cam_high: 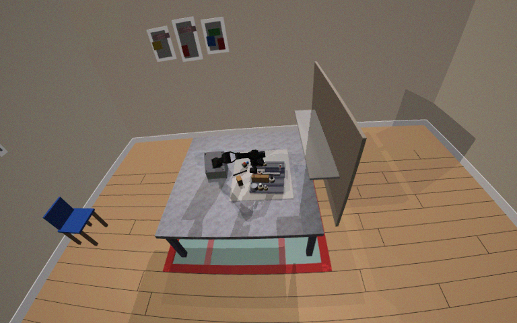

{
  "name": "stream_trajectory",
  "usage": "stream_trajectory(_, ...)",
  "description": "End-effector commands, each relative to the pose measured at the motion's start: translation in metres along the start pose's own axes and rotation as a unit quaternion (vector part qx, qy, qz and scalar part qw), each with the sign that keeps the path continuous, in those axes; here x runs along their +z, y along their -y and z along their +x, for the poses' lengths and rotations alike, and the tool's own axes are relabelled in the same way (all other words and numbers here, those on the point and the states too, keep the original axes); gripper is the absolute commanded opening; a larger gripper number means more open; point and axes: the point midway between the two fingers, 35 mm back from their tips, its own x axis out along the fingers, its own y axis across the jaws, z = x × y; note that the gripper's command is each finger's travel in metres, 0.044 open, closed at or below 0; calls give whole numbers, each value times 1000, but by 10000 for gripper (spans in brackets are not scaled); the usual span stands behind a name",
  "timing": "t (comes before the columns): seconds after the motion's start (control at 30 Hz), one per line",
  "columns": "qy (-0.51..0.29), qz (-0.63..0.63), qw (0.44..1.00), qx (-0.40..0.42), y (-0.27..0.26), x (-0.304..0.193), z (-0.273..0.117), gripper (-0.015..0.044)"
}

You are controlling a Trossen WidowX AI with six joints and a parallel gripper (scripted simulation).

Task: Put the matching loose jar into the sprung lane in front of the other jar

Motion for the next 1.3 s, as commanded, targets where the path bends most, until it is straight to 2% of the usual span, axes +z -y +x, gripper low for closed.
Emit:
stream_trajectory(0.0,12,7,1000,-1,1,9,-3,0)
stream_trajectory(1.27,12,8,1000,-1,1,13,-3,0)
